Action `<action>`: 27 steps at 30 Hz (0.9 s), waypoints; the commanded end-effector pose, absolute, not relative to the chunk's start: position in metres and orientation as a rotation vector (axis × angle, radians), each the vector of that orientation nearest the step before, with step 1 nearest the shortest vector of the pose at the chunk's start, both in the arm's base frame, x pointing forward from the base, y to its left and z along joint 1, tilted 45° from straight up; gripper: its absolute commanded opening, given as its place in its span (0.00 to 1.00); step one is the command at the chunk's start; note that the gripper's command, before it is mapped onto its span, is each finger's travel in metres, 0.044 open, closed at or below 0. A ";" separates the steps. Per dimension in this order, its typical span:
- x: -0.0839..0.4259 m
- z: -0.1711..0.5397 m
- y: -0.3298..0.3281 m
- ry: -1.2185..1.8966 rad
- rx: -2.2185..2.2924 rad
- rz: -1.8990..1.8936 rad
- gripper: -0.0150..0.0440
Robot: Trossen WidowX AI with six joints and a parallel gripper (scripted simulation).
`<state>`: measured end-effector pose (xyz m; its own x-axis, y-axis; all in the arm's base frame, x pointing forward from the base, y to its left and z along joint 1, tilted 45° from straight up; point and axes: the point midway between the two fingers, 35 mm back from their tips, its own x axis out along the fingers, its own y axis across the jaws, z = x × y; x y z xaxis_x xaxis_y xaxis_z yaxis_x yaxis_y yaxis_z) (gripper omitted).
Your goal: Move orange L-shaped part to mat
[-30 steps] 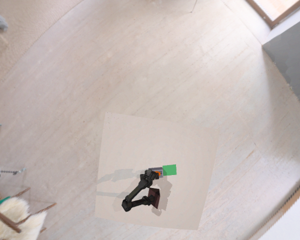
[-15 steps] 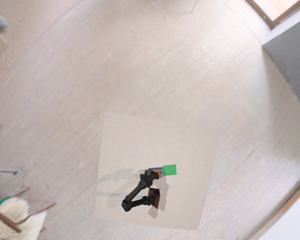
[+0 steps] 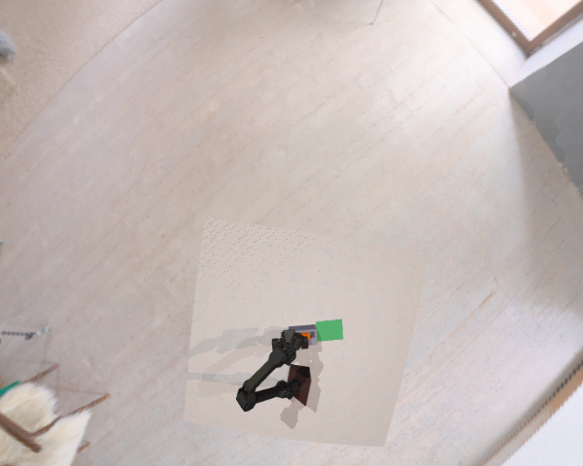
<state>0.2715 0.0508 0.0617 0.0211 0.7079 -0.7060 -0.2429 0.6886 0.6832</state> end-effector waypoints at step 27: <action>0.273 0.132 -0.024 1.341 0.415 0.752 0.56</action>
<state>0.2725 -0.0244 0.1321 0.0461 0.6964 -0.7162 -0.2509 0.7021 0.6664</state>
